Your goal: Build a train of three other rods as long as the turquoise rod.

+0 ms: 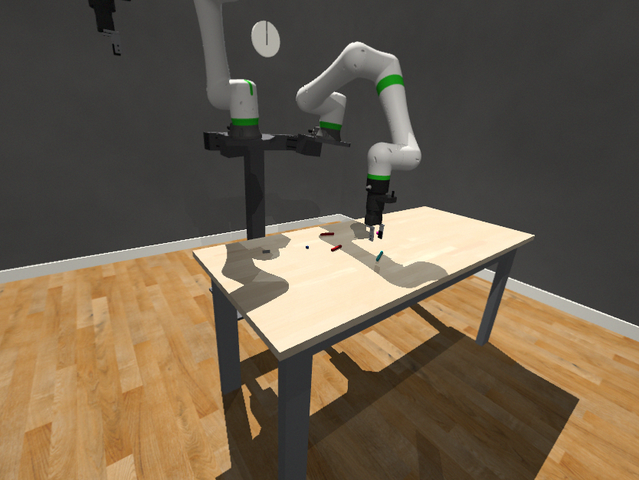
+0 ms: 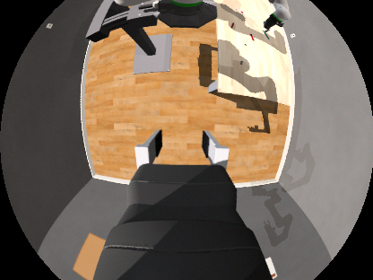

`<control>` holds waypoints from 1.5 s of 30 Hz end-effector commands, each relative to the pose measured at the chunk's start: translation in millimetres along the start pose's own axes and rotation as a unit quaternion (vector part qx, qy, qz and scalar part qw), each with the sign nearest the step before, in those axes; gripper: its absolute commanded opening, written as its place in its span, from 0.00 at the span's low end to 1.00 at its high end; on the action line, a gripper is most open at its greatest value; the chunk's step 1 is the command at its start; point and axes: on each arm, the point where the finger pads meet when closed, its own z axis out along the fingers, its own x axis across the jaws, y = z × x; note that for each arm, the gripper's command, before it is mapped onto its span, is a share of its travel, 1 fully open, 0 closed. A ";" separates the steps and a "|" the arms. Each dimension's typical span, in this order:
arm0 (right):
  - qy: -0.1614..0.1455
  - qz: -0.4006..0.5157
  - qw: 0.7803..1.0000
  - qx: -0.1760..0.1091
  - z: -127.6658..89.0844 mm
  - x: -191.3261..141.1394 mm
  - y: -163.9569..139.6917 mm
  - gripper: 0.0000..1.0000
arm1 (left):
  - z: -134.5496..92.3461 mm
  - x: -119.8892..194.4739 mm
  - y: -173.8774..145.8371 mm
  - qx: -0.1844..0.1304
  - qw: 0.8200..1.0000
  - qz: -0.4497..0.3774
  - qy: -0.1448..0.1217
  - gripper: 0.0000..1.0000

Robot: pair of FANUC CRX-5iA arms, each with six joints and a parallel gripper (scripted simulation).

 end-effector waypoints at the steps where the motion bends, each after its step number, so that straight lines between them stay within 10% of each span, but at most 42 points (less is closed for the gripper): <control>1: 0.000 0.000 1.000 -0.001 -1.0 -0.2 0.3 1.00 | -1.3 0.4 -1.3 0.001 1.000 0.000 0.000 1.00; 34: 0.000 0.000 1.000 -0.001 -1.0 -0.2 0.3 1.00 | -1.5 16.2 4.5 0.001 0.994 0.113 0.000 1.00; 45: 0.000 0.000 1.000 -0.001 -1.0 -0.2 0.3 1.00 | -2.0 45.9 19.9 0.001 0.944 0.330 0.001 1.00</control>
